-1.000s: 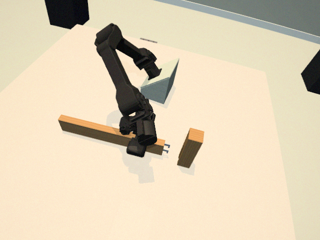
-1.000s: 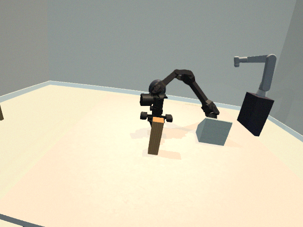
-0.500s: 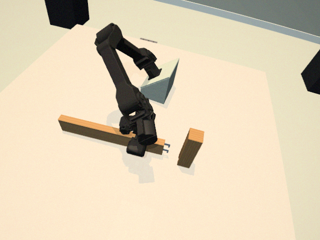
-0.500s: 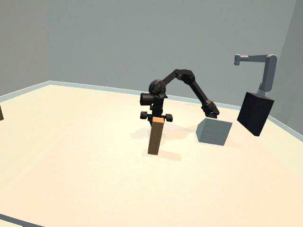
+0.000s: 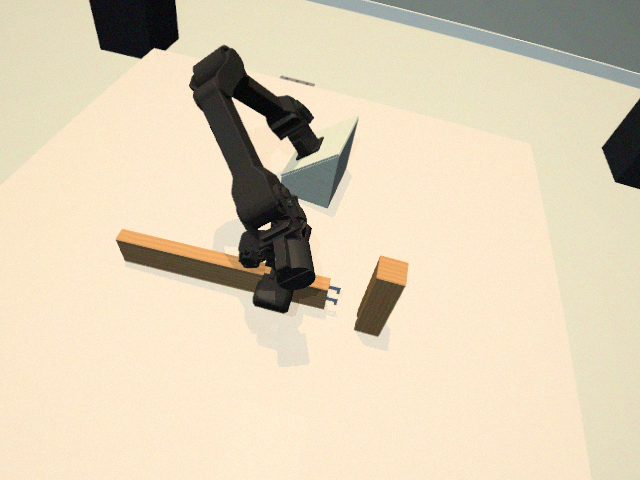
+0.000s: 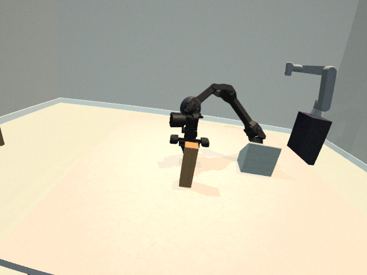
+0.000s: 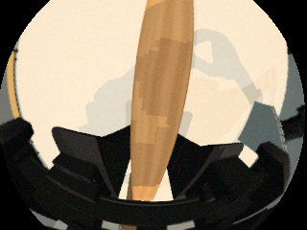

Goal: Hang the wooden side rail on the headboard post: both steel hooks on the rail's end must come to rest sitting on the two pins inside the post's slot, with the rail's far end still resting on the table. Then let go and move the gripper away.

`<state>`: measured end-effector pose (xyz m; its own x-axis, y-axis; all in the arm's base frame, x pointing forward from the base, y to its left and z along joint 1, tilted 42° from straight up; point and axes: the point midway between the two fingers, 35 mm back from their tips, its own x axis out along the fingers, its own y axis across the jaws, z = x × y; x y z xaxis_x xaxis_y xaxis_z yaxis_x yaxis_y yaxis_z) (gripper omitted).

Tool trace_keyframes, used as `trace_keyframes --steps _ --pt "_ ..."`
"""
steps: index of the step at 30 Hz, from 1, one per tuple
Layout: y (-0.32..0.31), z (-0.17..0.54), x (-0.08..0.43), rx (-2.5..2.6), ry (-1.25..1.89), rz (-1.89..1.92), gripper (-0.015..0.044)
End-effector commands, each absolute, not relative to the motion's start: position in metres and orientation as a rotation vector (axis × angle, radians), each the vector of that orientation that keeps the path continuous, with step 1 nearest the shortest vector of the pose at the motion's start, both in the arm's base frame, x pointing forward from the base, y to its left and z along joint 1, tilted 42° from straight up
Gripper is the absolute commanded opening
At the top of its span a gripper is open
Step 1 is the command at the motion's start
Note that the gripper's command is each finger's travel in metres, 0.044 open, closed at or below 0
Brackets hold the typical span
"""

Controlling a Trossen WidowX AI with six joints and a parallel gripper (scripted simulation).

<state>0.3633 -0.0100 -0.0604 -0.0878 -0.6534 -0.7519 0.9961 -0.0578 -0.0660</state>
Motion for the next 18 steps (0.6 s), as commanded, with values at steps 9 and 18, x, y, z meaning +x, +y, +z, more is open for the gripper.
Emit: trace_keyframes --steps 9,18 --pt "-0.0028 -0.0537 0.3677 0.651 0.691 -1.527 0.0000" --pt "-0.0018 -0.0526 0.3678 0.651 0.691 -1.527 0.0000"
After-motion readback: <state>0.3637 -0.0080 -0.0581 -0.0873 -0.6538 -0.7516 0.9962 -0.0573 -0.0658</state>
